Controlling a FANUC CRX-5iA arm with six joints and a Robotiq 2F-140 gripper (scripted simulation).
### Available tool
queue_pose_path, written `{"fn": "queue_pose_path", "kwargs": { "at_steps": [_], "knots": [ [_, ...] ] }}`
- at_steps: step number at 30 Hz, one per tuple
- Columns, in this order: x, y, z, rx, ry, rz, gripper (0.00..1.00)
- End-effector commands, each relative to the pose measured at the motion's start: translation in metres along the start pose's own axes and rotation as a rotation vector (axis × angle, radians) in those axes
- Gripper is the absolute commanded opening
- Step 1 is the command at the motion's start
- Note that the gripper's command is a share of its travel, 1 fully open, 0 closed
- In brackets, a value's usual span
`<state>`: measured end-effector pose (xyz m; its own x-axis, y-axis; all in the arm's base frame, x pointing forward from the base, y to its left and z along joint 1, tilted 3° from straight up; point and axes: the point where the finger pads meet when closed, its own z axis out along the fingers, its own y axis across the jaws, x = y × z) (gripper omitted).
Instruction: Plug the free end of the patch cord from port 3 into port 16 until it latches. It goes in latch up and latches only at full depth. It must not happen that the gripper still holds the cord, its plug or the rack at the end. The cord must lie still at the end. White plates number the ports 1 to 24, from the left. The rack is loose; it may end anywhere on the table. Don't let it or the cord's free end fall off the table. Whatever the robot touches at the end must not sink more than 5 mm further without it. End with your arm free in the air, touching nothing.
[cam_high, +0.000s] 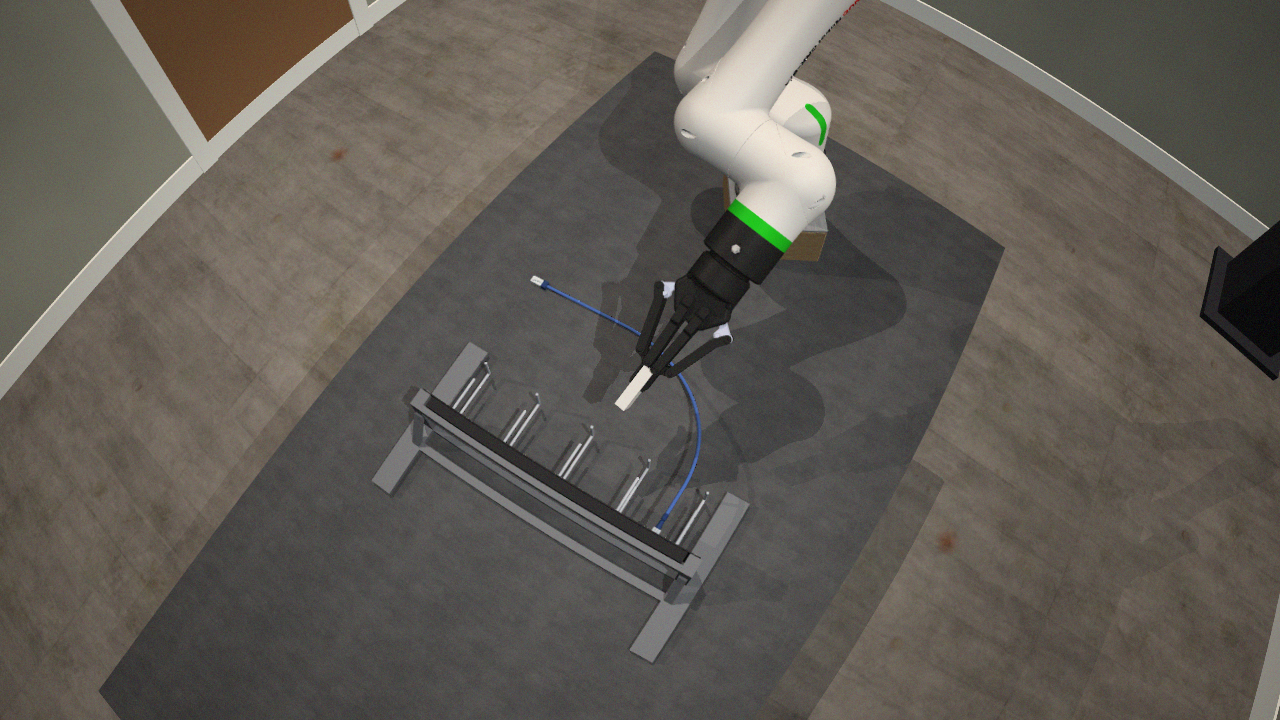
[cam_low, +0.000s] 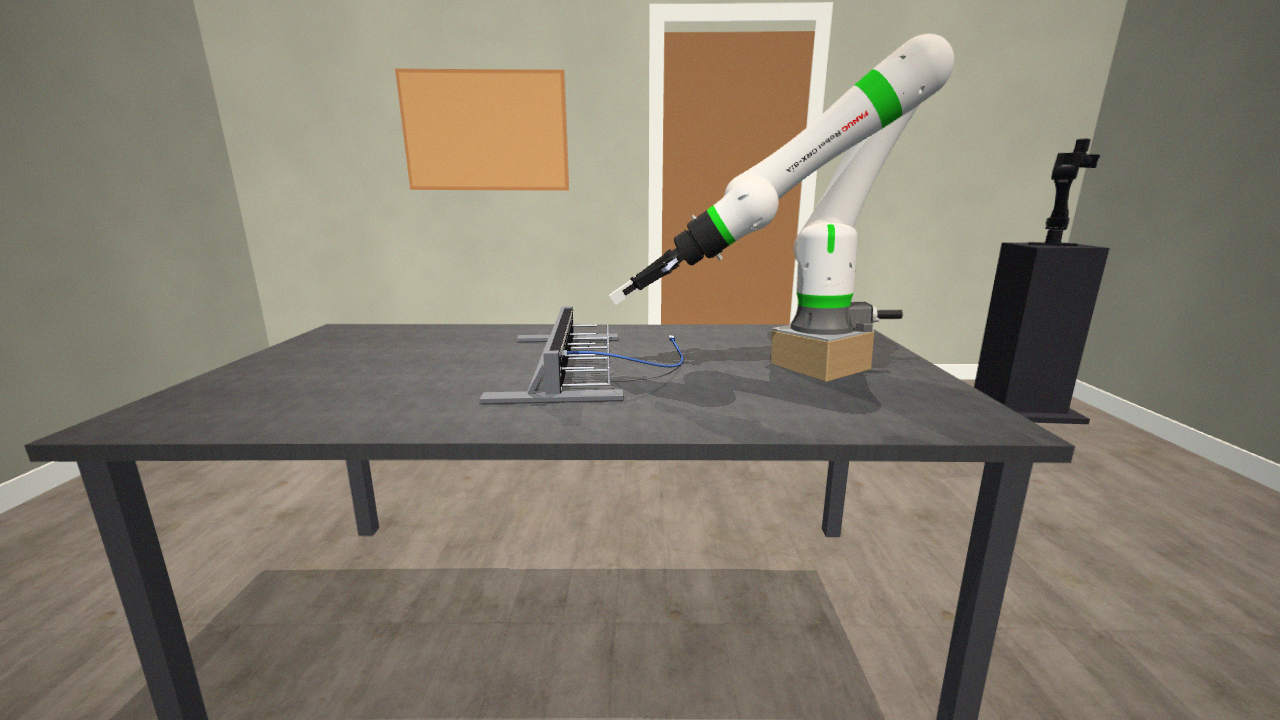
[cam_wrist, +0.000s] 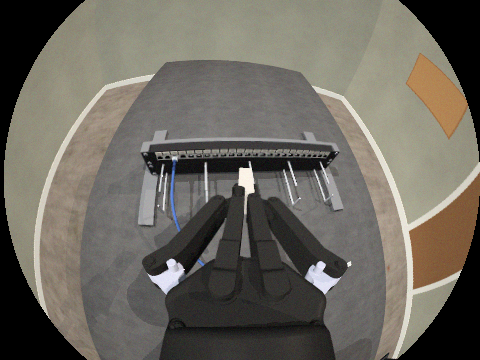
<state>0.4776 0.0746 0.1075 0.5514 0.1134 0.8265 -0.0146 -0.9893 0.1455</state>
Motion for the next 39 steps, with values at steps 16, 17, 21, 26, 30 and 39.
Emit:
{"fn": "queue_pose_path", "kwargs": {
  "at_steps": [16, 17, 21, 26, 30, 39],
  "knots": [
    [0.000, 0.006, -0.028, 0.188, 0.011, 0.000, 0.00],
    [0.000, 0.007, -0.028, 0.188, 0.011, 0.000, 0.00],
    [0.000, 0.012, -0.027, 0.188, 0.011, 0.000, 0.00],
    [0.000, 0.029, -0.024, 0.188, 0.011, 0.000, 0.00],
    [0.000, 0.038, -0.022, 0.188, 0.011, 0.000, 0.00],
    [0.000, 0.043, -0.021, 0.188, 0.011, 0.000, 0.00]
  ]
}}
